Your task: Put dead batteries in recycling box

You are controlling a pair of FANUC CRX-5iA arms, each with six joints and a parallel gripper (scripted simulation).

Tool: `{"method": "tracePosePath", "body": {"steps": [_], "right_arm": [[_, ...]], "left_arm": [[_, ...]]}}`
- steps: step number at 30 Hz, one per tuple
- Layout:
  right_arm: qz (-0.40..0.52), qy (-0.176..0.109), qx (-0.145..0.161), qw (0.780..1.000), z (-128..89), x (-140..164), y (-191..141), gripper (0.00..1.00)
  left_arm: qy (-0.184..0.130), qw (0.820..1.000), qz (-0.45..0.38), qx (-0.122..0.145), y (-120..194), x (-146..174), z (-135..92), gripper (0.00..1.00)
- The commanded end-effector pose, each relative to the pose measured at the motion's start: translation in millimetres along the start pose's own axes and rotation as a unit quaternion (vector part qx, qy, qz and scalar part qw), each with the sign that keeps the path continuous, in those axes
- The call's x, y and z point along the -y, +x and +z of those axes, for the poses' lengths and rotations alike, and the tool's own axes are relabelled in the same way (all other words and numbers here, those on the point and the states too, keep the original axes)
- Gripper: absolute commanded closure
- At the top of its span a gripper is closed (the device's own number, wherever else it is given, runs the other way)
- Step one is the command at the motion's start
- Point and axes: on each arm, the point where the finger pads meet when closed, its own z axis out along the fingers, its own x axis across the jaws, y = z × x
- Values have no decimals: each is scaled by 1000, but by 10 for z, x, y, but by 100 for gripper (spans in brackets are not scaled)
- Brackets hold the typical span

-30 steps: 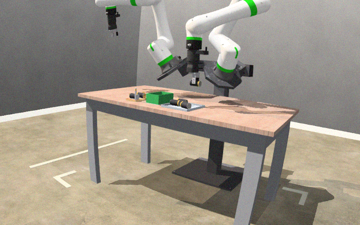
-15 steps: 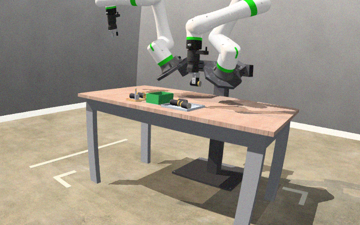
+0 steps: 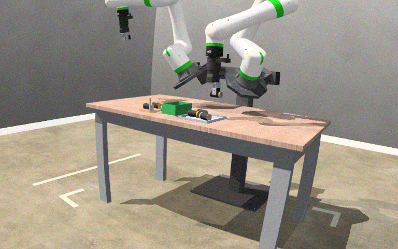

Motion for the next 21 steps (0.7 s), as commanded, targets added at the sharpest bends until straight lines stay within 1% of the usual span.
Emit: {"method": "tracePosePath", "body": {"steps": [1,3,4,21], "right_arm": [[0,-1,0,1000,-11,-3,-4,0],[0,-1,0,1000,-11,-3,-4,0],[0,-1,0,1000,-11,-3,-4,0],[0,-1,0,1000,-11,-3,-4,0]], "left_arm": [[0,1000,-1,0,7,-5,442,43],[0,1000,-1,0,7,-5,627,43],[0,1000,-1,0,7,-5,661,43],[0,1000,-1,0,7,-5,666,43]]}}
